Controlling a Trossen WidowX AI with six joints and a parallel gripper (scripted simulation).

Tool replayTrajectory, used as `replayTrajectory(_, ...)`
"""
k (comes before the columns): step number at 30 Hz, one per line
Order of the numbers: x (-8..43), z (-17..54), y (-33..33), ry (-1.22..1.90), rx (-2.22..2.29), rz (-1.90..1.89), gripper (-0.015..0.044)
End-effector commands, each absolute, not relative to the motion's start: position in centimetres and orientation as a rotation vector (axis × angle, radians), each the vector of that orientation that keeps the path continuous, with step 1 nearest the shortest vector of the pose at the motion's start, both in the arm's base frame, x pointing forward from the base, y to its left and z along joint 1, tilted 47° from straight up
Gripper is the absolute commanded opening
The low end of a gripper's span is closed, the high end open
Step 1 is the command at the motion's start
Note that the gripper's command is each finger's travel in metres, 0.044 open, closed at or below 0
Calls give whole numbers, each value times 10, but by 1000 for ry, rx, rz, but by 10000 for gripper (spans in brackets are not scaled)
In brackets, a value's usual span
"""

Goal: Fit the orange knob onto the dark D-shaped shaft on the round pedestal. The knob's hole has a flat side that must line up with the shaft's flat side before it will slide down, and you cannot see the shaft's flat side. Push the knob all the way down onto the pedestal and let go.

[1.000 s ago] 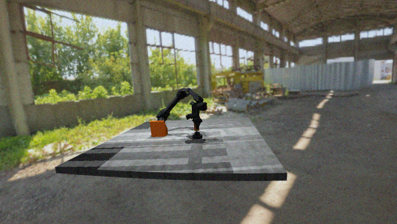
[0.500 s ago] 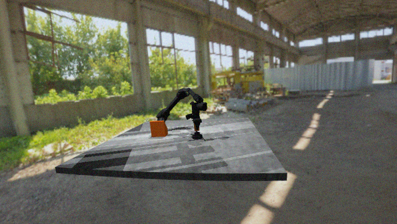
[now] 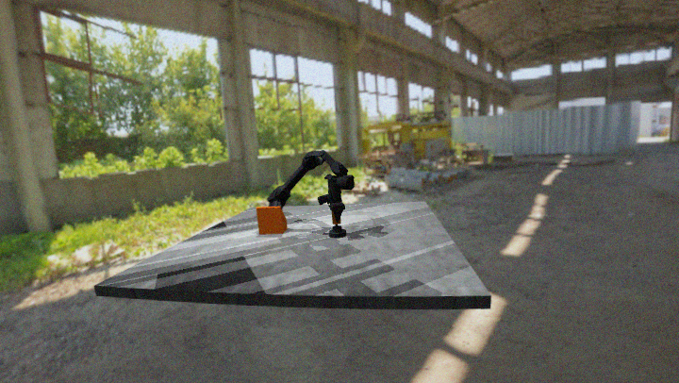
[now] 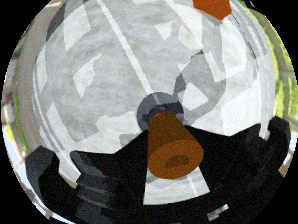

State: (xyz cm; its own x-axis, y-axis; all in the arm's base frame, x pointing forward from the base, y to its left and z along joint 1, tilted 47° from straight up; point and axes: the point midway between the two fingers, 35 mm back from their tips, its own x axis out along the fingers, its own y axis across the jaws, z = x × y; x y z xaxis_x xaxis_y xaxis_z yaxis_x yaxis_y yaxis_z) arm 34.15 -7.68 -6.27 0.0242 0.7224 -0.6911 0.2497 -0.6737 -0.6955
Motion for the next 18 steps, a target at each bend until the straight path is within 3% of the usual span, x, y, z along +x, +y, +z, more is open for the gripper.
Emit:
replayTrajectory(1, 341, -63, -76, -1002, -1936, 1685, 0)
replayTrajectory(18, 341, -63, -76, -931, -1892, 1697, 0)
